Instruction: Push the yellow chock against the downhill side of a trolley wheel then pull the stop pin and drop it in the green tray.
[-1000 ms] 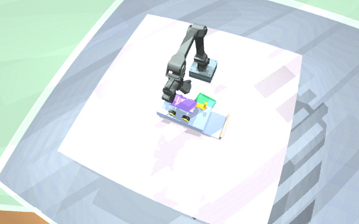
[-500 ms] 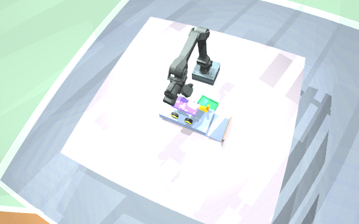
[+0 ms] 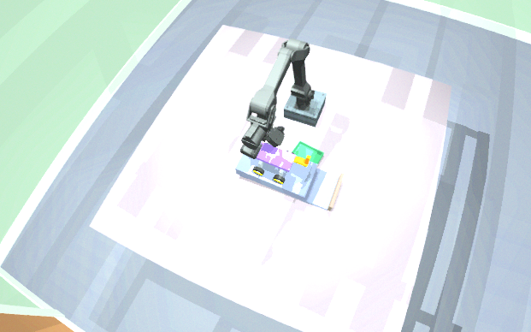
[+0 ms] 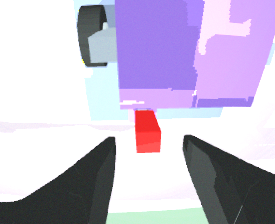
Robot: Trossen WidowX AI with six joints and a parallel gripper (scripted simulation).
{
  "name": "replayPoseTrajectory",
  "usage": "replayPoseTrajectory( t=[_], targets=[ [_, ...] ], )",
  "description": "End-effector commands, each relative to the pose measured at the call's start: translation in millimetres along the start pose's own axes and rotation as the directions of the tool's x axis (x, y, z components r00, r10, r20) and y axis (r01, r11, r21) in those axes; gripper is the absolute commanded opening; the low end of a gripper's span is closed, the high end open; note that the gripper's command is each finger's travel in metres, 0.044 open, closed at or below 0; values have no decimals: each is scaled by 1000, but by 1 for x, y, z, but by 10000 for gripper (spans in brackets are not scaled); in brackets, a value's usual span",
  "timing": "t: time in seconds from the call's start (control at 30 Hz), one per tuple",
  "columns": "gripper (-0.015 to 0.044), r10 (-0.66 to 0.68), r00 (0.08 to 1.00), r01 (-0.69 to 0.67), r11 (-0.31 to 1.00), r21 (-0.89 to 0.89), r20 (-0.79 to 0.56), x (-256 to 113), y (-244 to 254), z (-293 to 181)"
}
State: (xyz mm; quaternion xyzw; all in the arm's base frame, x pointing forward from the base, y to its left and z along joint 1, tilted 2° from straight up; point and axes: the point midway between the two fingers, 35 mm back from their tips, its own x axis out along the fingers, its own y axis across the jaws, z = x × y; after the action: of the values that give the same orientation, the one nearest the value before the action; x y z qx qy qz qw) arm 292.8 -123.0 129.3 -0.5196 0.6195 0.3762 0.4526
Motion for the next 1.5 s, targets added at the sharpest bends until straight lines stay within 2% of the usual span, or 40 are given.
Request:
replayPoseTrajectory(
  t=[0.0, 0.97, 1.13, 1.47],
  targets=[
    [190, 1, 1000, -1, 1000, -6, -5, 4, 0, -1],
    [190, 1, 1000, -1, 1000, -6, -7, 42, 1, -1],
    [59, 0, 1000, 0, 1000, 0, -1, 39, 0, 0],
    [0, 0, 1000, 0, 1000, -1, -2, 38, 0, 0]
  ],
)
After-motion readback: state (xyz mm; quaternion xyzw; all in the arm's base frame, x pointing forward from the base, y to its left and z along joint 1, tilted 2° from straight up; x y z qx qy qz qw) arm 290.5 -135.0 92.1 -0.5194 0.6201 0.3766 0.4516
